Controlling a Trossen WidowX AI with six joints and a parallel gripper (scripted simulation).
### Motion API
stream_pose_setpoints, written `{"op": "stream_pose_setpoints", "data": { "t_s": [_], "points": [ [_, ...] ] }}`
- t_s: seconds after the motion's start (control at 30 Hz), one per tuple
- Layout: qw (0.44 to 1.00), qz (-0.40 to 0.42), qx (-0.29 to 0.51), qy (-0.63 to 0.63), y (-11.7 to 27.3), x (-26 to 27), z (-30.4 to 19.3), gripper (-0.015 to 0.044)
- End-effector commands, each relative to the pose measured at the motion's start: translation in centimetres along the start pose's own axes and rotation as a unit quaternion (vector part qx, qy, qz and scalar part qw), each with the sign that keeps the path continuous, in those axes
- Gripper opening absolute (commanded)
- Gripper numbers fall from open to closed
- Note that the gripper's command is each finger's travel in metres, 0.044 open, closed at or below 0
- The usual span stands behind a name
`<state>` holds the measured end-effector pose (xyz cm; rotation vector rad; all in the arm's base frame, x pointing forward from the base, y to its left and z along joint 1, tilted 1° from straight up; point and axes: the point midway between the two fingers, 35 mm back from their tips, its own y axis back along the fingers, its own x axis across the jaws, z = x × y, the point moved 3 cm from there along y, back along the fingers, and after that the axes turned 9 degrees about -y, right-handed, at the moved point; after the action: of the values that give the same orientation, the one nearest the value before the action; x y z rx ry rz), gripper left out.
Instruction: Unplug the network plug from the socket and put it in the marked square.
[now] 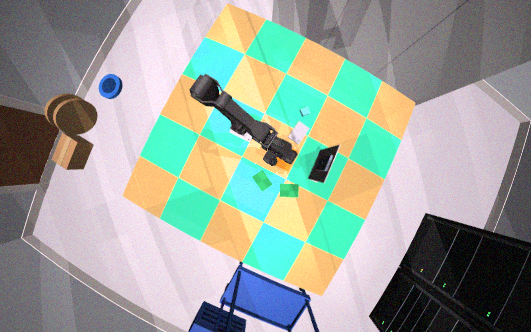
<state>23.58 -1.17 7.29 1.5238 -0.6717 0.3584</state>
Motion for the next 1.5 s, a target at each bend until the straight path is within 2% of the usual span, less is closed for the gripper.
{"op": "stream_pose_setpoints", "data": {
  "t_s": [0.0, 0.3, 0.5, 1.47],
  "points": [
    [1.0, -0.002, -0.001, 0.0, -0.2, -0.1, 0.0, 0.0],
    [1.0, 0.0, 0.0, 0.0, -0.1, 0.0, 0.0, 0.0],
    [1.0, 0.0, 0.0, 0.0, -0.1, 0.0, 0.0, 0.0156],
    [1.0, -0.002, -0.001, 0.0, 2.0, 0.0, 0.0, 0.0156]
  ]
}}
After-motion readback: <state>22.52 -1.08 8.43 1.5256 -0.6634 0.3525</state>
